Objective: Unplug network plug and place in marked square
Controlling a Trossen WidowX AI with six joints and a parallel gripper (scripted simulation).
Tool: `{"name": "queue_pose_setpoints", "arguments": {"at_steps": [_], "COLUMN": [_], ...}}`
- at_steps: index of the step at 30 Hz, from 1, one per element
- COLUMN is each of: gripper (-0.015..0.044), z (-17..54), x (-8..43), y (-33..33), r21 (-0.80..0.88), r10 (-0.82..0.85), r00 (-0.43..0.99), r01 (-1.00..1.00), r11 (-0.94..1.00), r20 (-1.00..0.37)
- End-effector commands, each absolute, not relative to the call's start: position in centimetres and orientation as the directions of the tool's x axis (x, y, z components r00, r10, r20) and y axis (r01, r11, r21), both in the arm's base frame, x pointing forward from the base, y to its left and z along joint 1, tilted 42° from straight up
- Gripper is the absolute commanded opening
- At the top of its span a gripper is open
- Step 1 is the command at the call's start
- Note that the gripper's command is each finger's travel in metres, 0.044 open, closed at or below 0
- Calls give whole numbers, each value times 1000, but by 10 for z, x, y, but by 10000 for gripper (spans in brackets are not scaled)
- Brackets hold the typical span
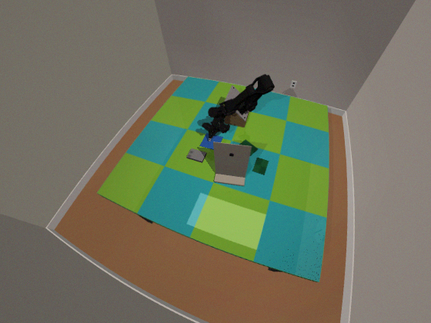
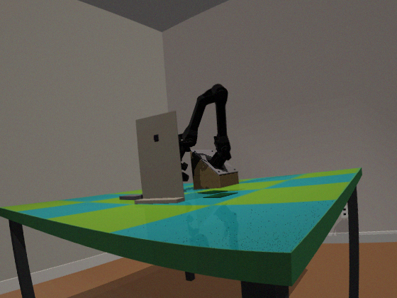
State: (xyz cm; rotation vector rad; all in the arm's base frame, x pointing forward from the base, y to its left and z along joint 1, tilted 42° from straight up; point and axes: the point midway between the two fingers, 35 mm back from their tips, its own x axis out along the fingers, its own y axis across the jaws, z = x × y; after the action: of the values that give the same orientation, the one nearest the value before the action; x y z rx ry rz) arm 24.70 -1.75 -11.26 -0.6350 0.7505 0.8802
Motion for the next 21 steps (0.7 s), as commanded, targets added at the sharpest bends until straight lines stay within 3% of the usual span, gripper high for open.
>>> {"name": "queue_pose_setpoints", "arguments": {"at_steps": [1, 21], "gripper": [0, 0], "z": [-116, -127], "x": [244, 241], "y": [-14, -2], "r21": [-175, -175], "r10": [440, 441], "r00": [419, 420], "r01": [-851, -851], "r11": [495, 495], "r20": [-794, -793]}}
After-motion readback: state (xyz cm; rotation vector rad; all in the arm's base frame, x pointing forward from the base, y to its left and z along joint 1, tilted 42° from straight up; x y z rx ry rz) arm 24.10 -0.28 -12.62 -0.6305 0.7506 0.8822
